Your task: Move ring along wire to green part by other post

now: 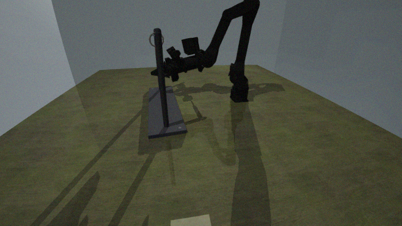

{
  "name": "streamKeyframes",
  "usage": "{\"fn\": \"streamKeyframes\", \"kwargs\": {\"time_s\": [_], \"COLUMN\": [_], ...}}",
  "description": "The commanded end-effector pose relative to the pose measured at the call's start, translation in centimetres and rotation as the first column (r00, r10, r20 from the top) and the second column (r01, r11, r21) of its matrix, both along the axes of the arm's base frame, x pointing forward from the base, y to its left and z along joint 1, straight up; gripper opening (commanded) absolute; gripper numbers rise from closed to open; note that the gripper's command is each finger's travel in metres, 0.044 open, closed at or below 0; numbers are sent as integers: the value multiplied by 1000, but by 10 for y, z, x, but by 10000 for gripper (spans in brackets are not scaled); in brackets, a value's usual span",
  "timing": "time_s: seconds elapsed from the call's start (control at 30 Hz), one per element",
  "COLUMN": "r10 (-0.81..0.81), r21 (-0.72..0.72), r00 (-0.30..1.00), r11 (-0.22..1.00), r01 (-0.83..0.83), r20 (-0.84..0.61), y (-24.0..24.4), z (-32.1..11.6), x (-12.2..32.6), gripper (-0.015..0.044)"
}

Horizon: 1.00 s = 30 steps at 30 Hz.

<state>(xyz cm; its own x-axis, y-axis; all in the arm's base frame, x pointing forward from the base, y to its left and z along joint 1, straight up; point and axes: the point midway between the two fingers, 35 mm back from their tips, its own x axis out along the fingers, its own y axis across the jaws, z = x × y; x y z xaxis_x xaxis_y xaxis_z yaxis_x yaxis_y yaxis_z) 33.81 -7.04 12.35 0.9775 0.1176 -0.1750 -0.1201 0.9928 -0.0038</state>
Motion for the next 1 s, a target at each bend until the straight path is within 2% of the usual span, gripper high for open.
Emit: {"fn": "streamKeyframes", "kwargs": {"time_s": [0.0, 0.97], "r10": [8, 9], "r21": [-11, -12], "r00": [1000, 1000], "r11": [1000, 1000], "r01": [-7, -9], "r20": [15, 16], "y": [-1, -1], "z": [12, 16], "x": [2, 2], "gripper": [-150, -150]}}
